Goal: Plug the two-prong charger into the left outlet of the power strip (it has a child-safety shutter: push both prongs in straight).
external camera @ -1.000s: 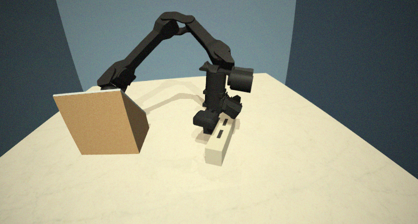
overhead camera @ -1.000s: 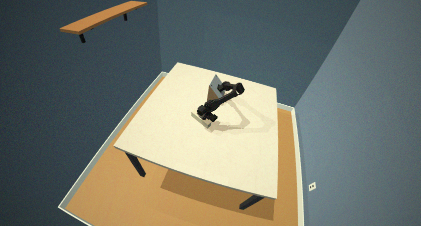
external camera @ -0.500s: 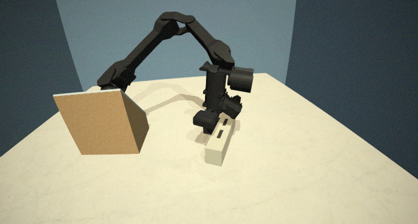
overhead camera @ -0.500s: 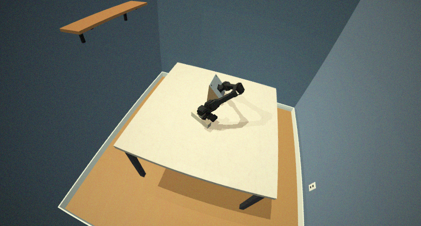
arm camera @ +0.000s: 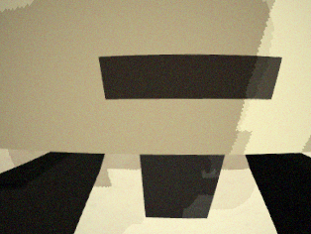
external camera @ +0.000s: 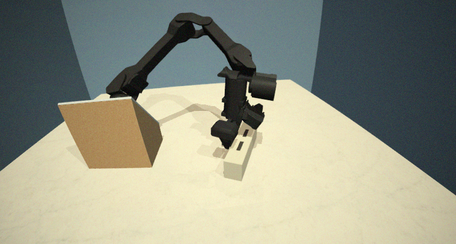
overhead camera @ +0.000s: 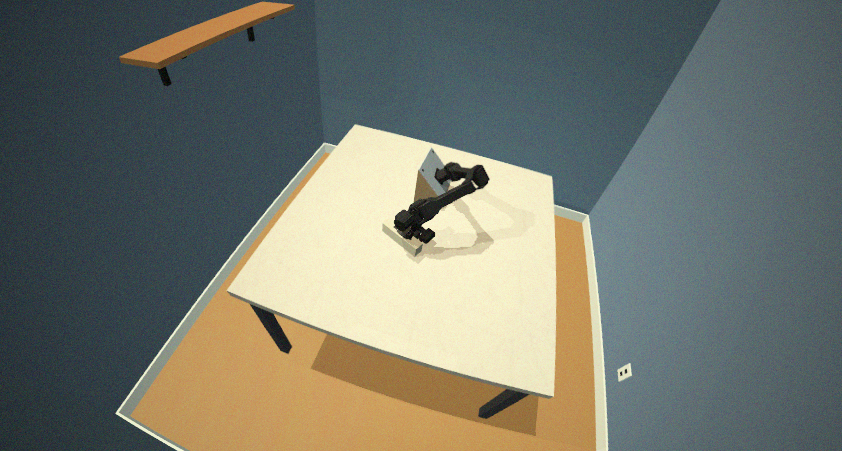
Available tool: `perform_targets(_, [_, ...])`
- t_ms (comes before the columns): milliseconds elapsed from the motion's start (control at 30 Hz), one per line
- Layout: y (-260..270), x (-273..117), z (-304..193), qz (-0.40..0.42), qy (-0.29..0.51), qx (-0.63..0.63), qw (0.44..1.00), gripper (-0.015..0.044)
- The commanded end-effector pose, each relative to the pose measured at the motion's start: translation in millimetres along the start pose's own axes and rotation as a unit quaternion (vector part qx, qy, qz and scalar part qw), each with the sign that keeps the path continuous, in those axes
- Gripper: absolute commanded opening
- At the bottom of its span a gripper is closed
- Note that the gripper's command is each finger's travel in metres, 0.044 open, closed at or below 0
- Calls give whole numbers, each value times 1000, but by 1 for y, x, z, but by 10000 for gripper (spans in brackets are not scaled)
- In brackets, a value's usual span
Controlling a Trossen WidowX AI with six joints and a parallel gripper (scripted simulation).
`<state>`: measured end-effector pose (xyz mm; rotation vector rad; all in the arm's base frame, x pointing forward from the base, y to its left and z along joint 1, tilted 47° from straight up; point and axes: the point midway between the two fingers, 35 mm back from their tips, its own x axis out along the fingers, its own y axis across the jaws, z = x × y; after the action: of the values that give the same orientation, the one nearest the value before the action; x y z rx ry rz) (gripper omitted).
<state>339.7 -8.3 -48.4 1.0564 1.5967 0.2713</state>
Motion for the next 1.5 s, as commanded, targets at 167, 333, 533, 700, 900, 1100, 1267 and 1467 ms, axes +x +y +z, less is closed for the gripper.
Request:
perform_targets(167, [0, 0, -1, 0, -2, -2, 1000, 440])
perform_targets(333, [0, 0, -2, 0, -3, -3, 1000, 440])
perform_targets(533, [0, 0, -4, 0, -4, -4, 1000, 440])
perform_targets(700, [0, 0, -5, 0, -5, -5, 1000, 440])
perform_targets(900, [0, 1, -7, 1, -7, -6, 1000, 440])
perform_targets(1100, [0, 1, -9, 1, -8, -7, 1000, 440])
perform_targets(1267, [0, 1, -10, 1, -9, -8, 1000, 440])
perform_targets(1467, [0, 1, -12, 1, -11, -9, 1000, 440])
